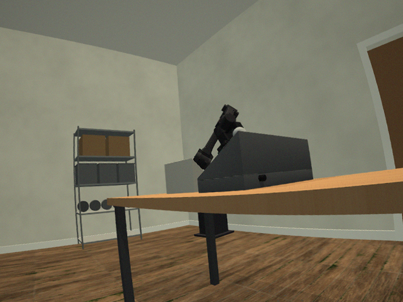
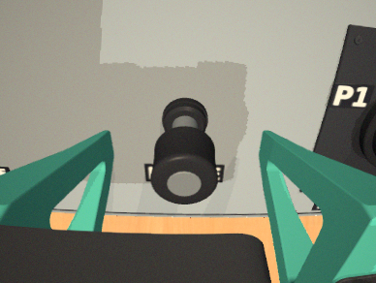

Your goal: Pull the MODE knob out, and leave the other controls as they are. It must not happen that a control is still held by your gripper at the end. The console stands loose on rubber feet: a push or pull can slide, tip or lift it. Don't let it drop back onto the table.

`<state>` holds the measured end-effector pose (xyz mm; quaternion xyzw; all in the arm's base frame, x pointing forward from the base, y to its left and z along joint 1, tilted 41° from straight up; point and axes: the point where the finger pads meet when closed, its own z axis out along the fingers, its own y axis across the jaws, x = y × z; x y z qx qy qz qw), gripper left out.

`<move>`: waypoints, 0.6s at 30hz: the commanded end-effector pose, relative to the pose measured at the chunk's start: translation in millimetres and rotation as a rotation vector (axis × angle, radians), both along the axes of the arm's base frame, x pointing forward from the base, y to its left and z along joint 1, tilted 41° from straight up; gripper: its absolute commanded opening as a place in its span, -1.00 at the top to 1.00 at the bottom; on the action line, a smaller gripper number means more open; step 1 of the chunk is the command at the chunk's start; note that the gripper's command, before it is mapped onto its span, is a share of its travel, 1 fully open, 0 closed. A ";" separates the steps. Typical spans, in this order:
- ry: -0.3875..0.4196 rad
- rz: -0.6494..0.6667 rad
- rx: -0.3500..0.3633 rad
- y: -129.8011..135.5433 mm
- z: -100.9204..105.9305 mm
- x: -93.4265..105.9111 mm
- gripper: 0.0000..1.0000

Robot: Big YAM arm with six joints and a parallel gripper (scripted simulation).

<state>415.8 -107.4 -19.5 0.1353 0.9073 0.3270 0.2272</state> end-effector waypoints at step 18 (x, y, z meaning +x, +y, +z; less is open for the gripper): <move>-0.014 -0.017 -0.005 1.5 0.1 9.4 -0.40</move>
